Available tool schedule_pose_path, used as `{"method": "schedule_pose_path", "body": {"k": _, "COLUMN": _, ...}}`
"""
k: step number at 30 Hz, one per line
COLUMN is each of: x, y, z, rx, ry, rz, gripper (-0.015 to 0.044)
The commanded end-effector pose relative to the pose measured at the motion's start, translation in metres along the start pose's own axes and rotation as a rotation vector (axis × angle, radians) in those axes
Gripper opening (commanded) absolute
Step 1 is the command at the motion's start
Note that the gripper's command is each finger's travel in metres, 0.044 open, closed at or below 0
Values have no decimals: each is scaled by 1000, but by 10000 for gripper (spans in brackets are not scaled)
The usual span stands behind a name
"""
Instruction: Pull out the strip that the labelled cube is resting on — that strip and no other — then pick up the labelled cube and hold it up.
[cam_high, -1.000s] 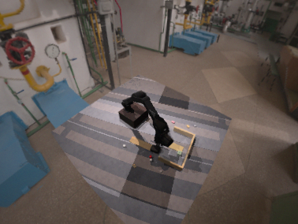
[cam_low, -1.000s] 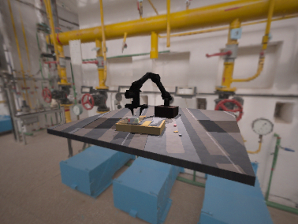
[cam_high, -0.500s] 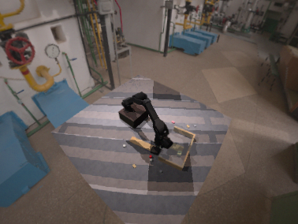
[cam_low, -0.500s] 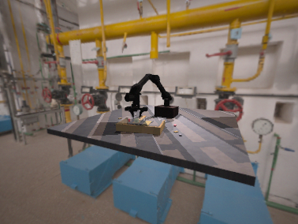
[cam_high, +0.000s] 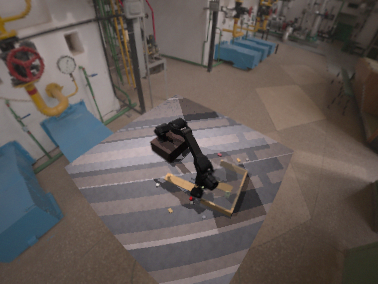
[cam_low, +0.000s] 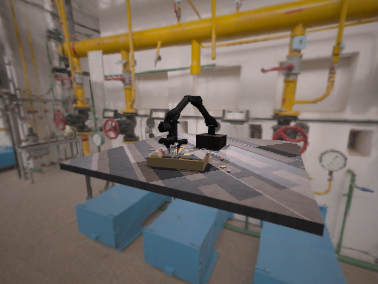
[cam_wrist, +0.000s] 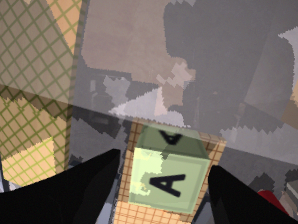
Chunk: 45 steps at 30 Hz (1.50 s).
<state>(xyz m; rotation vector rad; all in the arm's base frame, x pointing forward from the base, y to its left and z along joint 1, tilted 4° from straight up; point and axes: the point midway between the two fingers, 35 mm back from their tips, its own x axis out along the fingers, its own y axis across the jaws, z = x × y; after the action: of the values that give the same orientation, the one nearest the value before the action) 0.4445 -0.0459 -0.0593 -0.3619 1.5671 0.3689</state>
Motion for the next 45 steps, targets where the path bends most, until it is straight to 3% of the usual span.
{"method": "schedule_pose_path", "body": {"k": 1, "x": 4, "y": 1, "z": -1, "rx": 6, "ry": 2, "rz": 5, "gripper": 250}}
{"method": "schedule_pose_path", "body": {"k": 29, "x": 4, "y": 1, "z": -1, "rx": 6, "ry": 2, "rz": 5, "gripper": 250}}
{"method": "schedule_pose_path", "body": {"k": 33, "x": 3, "y": 1, "z": -1, "rx": 0, "ry": 4, "rz": 2, "gripper": 145}}
{"method": "schedule_pose_path", "body": {"k": 40, "x": 3, "y": 1, "z": -1, "rx": 0, "ry": 4, "rz": 2, "gripper": 98}}
{"method": "schedule_pose_path", "body": {"k": 43, "x": 2, "y": 1, "z": -1, "rx": 0, "ry": 4, "rz": 2, "gripper": 20}}
{"method": "schedule_pose_path", "body": {"k": 45, "x": -1, "y": 3, "z": -5, "rx": 1, "ry": 4, "rz": 3, "gripper": 0}}
